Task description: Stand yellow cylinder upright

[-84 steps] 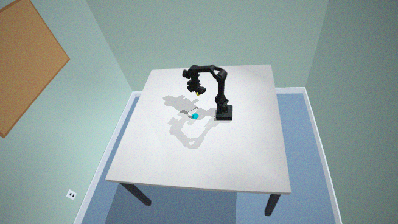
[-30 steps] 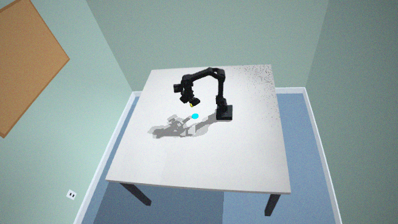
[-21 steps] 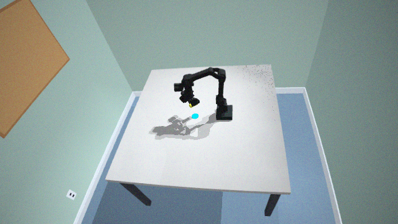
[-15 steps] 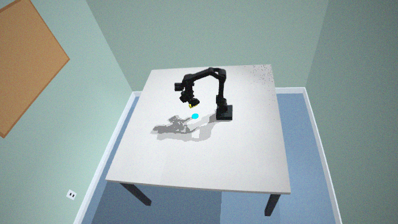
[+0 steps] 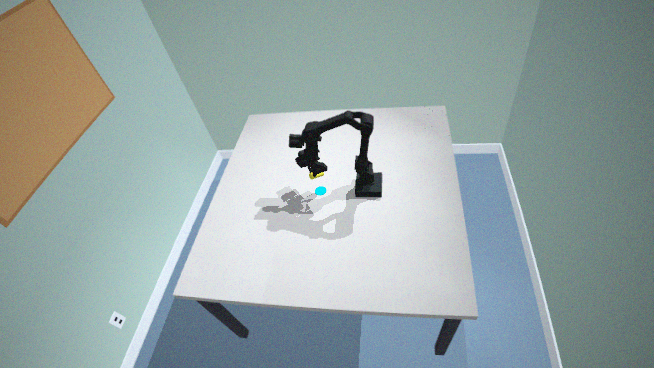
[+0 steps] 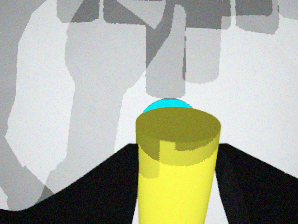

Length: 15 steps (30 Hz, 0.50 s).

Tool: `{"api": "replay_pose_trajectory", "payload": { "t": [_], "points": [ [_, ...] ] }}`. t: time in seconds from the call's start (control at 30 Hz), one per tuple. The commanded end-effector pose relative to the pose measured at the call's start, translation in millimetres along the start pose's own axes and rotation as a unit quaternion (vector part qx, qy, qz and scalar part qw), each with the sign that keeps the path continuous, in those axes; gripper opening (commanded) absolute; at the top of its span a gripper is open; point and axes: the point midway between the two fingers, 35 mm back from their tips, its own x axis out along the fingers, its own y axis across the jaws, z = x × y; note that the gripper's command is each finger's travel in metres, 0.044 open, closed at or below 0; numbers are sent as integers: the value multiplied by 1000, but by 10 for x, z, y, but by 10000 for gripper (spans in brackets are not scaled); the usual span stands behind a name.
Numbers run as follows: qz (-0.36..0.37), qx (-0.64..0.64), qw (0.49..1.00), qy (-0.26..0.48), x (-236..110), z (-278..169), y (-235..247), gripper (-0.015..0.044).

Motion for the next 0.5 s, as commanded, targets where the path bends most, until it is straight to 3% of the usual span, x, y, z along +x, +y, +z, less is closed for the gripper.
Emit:
{"api": "replay_pose_trajectory", "payload": {
  "t": [0.0,0.47],
  "points": [
    [7,3,1000,-12,39,-16,5,105],
    [19,15,998,-65,96,-6,-37,105]
  ]
}}
